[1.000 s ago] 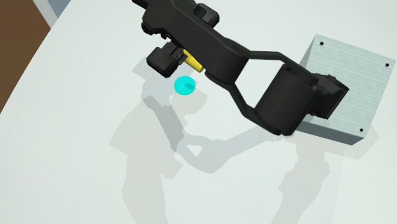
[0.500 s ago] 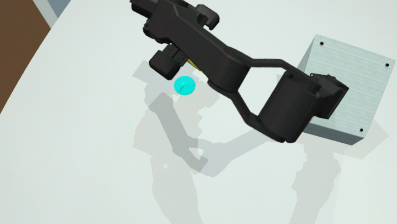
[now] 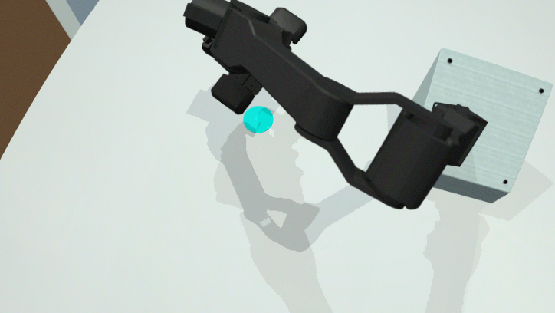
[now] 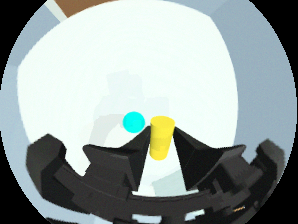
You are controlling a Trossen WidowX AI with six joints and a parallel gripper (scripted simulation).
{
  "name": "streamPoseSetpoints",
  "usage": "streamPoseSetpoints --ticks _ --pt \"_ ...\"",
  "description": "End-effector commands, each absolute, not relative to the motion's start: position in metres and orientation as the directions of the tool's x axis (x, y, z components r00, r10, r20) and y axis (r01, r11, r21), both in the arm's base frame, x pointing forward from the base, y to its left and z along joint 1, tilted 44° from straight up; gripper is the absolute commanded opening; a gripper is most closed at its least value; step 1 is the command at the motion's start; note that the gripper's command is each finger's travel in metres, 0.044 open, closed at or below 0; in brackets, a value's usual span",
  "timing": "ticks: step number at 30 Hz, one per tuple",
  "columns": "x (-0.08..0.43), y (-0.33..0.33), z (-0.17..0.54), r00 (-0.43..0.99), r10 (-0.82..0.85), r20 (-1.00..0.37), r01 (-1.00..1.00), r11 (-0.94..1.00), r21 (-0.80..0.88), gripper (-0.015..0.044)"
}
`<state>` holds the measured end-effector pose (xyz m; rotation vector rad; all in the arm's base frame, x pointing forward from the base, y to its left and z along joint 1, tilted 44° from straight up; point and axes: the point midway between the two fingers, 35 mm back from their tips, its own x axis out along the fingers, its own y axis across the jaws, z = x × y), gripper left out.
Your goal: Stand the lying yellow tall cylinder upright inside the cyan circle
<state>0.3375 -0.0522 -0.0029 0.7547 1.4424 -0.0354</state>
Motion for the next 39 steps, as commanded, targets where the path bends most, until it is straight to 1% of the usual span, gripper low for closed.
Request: streamPoseSetpoints --ticks 1,39 --pt "0.339 -0.053 -0.003 0.189 0.384 -0.904 0.457 0.780 0.427 0.0105" --pt "0.346 -0.050 -0.020 0.323 0.185 -0.928 0.474 0.817 0.328 0.0105"
